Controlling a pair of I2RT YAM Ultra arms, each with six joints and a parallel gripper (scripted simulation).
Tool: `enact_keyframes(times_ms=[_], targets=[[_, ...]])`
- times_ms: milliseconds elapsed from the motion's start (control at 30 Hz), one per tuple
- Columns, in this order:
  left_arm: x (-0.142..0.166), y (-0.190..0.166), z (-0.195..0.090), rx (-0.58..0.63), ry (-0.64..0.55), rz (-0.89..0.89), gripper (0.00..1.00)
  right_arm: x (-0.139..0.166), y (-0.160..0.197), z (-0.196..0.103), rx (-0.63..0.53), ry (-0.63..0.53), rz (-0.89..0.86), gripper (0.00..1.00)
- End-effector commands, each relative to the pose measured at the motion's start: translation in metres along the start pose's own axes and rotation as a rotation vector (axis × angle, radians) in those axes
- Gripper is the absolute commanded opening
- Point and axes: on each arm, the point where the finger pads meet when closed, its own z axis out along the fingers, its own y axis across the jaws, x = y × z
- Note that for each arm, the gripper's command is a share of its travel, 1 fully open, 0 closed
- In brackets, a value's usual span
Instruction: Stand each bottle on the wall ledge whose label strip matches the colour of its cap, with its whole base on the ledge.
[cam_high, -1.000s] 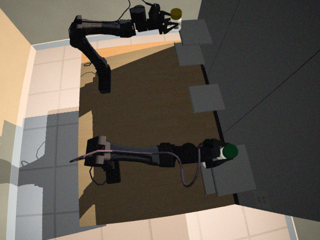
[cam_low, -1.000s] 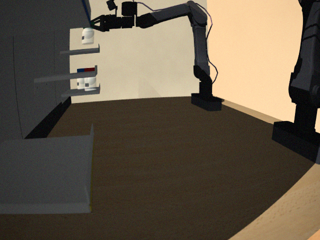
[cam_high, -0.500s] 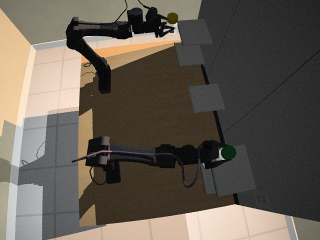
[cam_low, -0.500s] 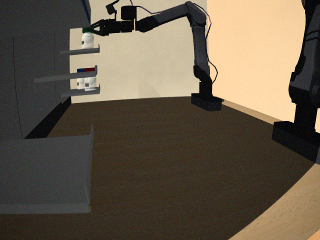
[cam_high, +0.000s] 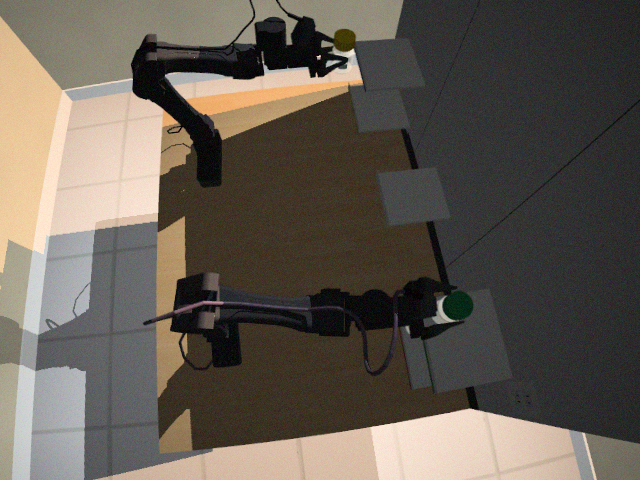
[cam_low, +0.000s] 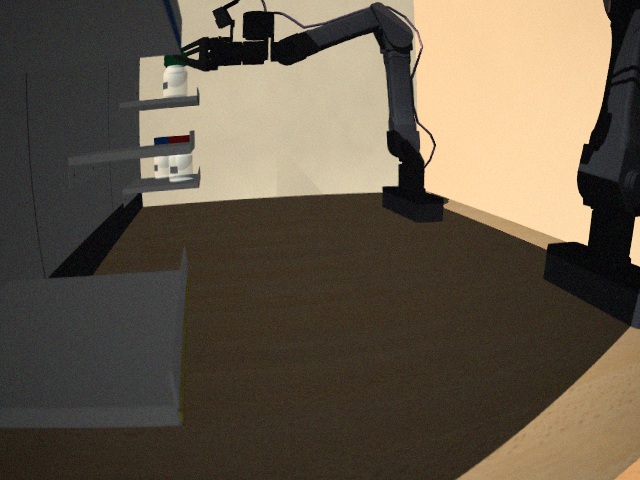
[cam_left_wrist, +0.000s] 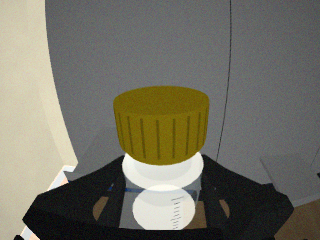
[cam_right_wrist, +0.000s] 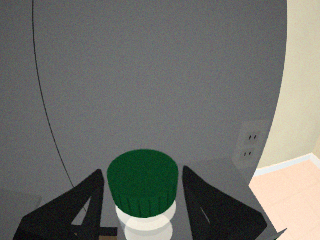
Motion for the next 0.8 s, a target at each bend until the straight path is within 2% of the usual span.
enact_keyframes(times_ms=[0,167,433,667,733,767], targets=[[-0.021,0.0,-0.006,-0.001,-0.059,0.004,0.52,-0.02,-0.005,-0.012,0.02,-0.058,-0.004,0.7],[-0.021,0.0,-0.006,-0.001,-0.059,0.004,0.52,-0.009,-0.006,-0.023,0.018,-0.016,0.005,0.7],[-0.021,0.0,-0.006,-0.001,-0.059,0.004,0.52,-0.011,-0.007,-0.039,0.01,-0.025,0.009,0.7],[-0.021,0.0,-0.006,-0.001,-0.059,0.004,0.52,-0.006,-0.005,-0.107,0.01,-0.011,0.004,0.7],[-0.021,0.0,-0.006,-0.001,-0.059,0.004,0.52,-0.007,-0.004,-0.117,0.009,-0.015,-0.002,0.7],[-0.021,0.0,-0.006,-0.001,-0.059,0.004,0.52,-0.018,-0.002,-0.116,0.01,-0.044,-0.01,0.7]])
